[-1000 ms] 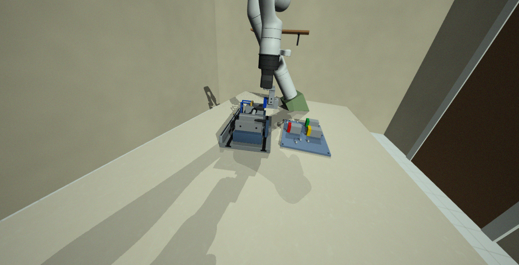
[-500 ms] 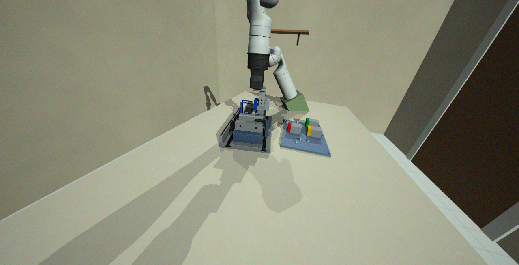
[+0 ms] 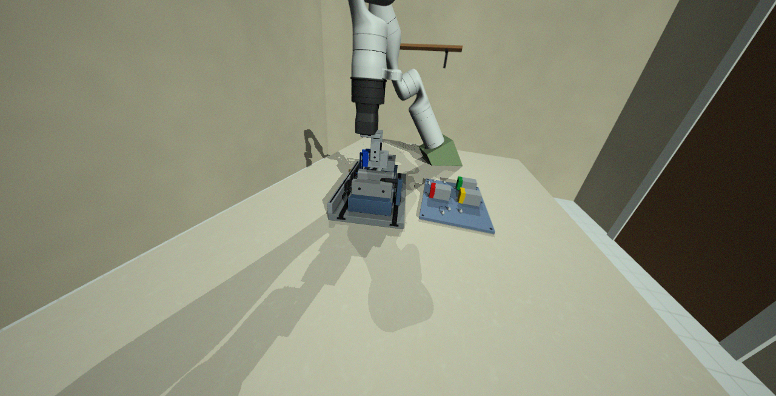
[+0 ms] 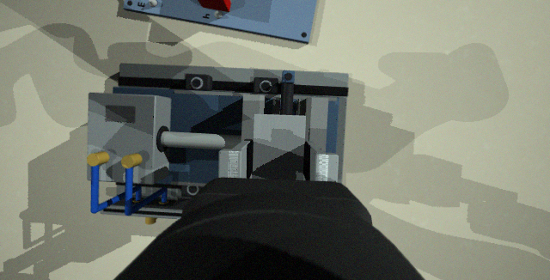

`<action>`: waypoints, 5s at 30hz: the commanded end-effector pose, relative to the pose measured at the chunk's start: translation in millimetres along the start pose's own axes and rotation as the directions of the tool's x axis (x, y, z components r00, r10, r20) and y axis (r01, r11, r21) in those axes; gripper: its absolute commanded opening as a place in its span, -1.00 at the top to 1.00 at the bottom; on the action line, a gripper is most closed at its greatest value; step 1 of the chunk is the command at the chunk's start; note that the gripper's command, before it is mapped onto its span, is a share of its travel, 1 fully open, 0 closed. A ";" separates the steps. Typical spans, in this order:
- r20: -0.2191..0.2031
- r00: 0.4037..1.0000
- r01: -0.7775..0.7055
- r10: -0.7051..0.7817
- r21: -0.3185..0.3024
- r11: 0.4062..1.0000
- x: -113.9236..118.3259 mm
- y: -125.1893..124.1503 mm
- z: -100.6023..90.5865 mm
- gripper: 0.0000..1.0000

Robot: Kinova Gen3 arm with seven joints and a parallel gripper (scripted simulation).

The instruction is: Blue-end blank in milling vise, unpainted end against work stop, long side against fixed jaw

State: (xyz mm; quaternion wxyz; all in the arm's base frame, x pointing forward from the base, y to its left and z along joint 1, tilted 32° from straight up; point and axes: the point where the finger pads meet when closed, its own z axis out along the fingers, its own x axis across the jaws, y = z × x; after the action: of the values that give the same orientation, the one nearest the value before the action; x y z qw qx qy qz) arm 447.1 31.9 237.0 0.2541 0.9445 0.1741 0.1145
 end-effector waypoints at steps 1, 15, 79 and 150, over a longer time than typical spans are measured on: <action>0.002 1.000 -0.014 0.014 -0.002 1.000 7.8 10.4 2.0 1.00; 0.000 1.000 -0.013 0.013 -0.001 1.000 13.9 18.2 2.2 1.00; 0.003 1.000 -0.016 0.016 -0.002 1.000 5.7 7.9 10.1 1.00; 0.003 1.000 -0.016 0.016 -0.002 1.000 5.0 7.2 26.4 1.00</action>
State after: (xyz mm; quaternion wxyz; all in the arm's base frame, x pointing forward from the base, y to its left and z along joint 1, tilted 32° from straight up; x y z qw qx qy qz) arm 461.3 15.6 218.2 0.2546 0.9458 0.1658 0.1144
